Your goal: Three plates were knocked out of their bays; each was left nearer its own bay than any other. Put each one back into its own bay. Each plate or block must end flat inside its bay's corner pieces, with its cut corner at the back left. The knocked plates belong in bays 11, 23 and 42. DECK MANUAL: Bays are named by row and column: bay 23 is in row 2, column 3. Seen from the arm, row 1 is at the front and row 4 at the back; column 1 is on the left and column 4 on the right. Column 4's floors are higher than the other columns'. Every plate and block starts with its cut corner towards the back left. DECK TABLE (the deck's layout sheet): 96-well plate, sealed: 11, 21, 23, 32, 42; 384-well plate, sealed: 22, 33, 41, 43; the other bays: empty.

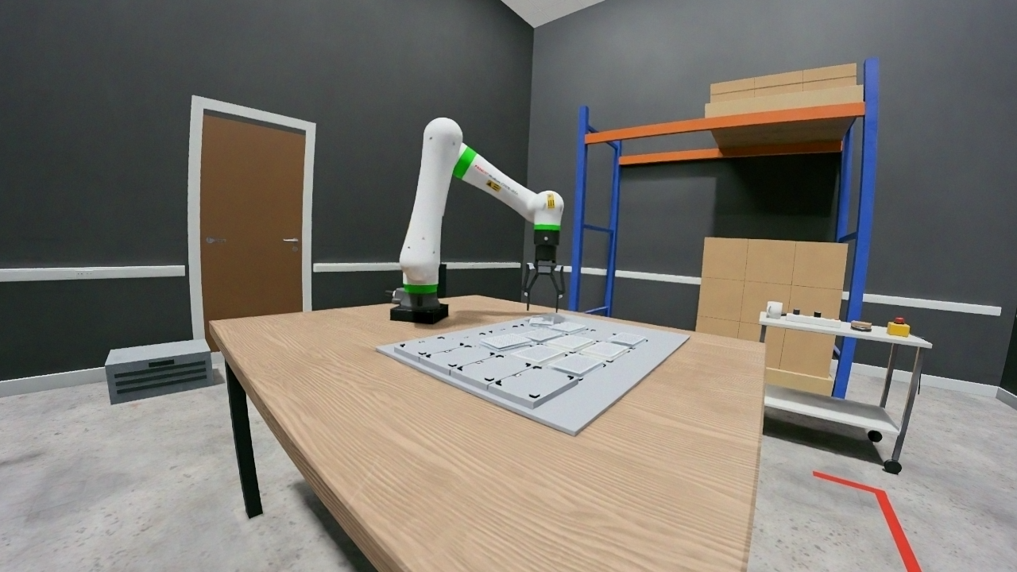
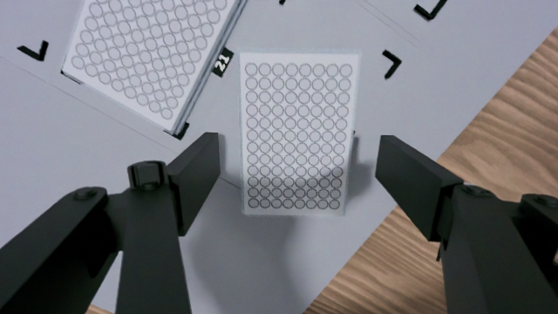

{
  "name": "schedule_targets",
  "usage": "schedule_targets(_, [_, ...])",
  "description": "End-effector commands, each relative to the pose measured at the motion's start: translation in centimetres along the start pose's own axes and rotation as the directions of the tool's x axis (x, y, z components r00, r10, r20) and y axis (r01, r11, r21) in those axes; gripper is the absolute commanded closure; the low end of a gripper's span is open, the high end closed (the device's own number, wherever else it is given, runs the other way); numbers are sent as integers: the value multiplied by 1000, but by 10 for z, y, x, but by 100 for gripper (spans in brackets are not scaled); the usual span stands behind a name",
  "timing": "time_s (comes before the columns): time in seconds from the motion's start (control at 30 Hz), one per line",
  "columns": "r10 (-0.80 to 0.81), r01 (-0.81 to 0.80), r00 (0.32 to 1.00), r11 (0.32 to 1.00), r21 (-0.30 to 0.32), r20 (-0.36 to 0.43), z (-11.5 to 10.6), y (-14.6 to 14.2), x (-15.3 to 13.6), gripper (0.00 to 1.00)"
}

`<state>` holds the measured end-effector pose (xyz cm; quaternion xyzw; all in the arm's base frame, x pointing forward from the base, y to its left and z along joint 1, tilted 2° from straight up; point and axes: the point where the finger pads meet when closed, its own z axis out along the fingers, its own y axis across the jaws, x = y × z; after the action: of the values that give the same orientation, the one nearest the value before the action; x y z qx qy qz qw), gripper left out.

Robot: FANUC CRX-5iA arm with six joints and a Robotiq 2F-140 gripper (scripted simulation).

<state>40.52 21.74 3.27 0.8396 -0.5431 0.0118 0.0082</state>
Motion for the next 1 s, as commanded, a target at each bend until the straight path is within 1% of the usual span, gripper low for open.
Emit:
schedule_targets(0.0, [0,0,1000,1000,2,0,-1,-1,0,30])
schedule_targets(0.2, [0,0,1000,1000,2,0,-1,-1,0,30])
schedule_targets(0.73, [0,0,1000,1000,2,0,18,-1,0,30])
schedule_targets(0.97, [0,0,1000,1000,2,0,18,-1,0,30])
